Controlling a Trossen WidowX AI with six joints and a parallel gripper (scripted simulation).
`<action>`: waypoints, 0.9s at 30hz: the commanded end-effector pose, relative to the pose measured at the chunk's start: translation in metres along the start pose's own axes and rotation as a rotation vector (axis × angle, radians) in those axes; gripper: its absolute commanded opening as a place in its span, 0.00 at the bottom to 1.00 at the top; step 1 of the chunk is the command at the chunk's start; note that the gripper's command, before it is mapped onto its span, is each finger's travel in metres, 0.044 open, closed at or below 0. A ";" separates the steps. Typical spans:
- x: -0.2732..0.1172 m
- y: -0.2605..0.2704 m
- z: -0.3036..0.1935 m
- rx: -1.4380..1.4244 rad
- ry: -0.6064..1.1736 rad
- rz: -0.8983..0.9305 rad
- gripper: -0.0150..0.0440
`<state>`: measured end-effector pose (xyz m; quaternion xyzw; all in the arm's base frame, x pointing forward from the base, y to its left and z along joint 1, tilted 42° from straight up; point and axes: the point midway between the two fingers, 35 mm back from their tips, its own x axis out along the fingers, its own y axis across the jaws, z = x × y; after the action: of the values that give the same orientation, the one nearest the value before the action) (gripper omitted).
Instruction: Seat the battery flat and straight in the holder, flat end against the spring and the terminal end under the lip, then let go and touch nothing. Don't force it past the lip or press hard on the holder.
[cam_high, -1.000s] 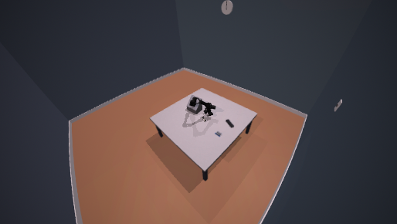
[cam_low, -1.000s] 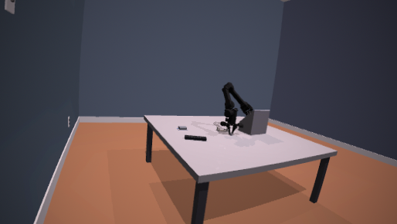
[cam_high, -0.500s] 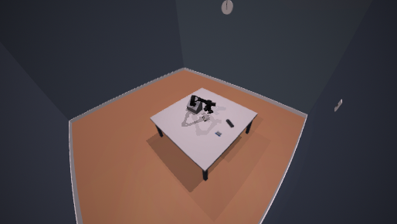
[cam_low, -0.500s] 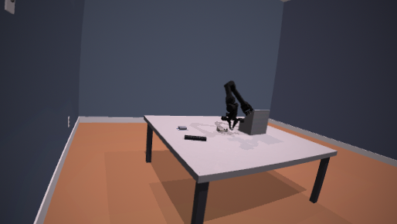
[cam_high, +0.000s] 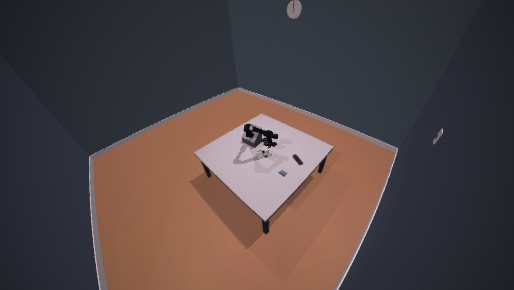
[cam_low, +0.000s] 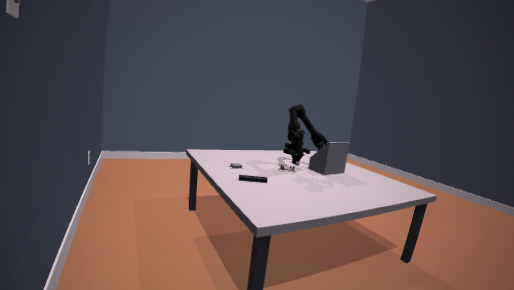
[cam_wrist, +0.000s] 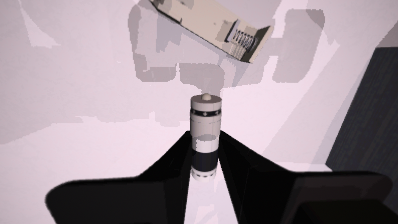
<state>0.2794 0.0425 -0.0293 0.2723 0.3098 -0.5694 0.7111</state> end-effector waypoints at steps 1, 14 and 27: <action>-0.003 0.000 0.013 -0.159 -0.004 -0.002 0.37; -0.012 -0.001 0.055 -0.687 -0.003 -0.001 0.37; -0.018 -0.007 0.088 -1.112 -0.001 0.008 0.37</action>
<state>0.2846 -0.0086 0.0400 -0.1150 0.5486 -0.3367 0.7566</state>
